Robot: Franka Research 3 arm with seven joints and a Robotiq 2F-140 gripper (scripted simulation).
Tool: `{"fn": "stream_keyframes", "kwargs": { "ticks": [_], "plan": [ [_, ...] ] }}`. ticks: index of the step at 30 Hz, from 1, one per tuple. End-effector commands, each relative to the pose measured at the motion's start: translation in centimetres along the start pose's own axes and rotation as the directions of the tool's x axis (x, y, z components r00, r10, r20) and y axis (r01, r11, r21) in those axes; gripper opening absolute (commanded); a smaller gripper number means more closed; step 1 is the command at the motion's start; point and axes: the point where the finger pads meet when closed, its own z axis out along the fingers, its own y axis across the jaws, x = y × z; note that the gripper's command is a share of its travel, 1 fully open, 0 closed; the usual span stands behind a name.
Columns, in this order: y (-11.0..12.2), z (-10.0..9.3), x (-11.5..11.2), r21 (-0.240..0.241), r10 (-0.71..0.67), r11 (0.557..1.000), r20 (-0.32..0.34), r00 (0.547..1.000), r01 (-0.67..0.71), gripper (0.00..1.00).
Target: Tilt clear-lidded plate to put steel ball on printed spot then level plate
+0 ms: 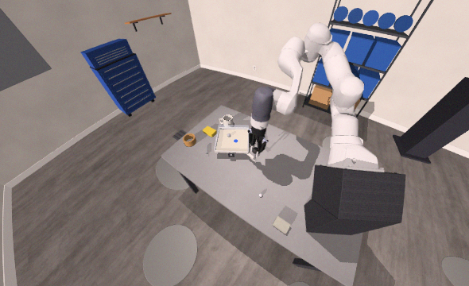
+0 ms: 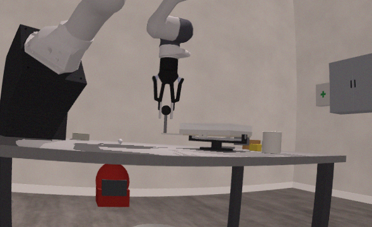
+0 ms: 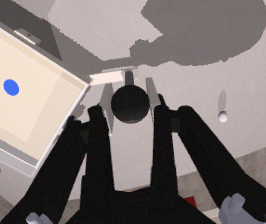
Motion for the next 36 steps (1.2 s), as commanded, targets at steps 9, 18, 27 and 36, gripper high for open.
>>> {"fn": "stream_keyframes", "kwargs": {
  "ticks": [9, 18, 27, 36],
  "plan": [
    [-0.12, -0.27, 0.46, -0.013, 0.006, 1.000, -0.020, 1.000, -0.006, 0.00],
    [-0.09, -0.20, 0.61, -0.013, 0.006, 1.000, -0.020, 1.000, -0.006, 0.00],
    [-0.02, -0.03, 0.65, -0.013, 0.006, 1.000, -0.020, 1.000, -0.006, 0.00],
    [0.01, 0.03, 0.64, -0.013, 0.006, 1.000, -0.020, 1.000, -0.006, 0.00]
  ]
}}
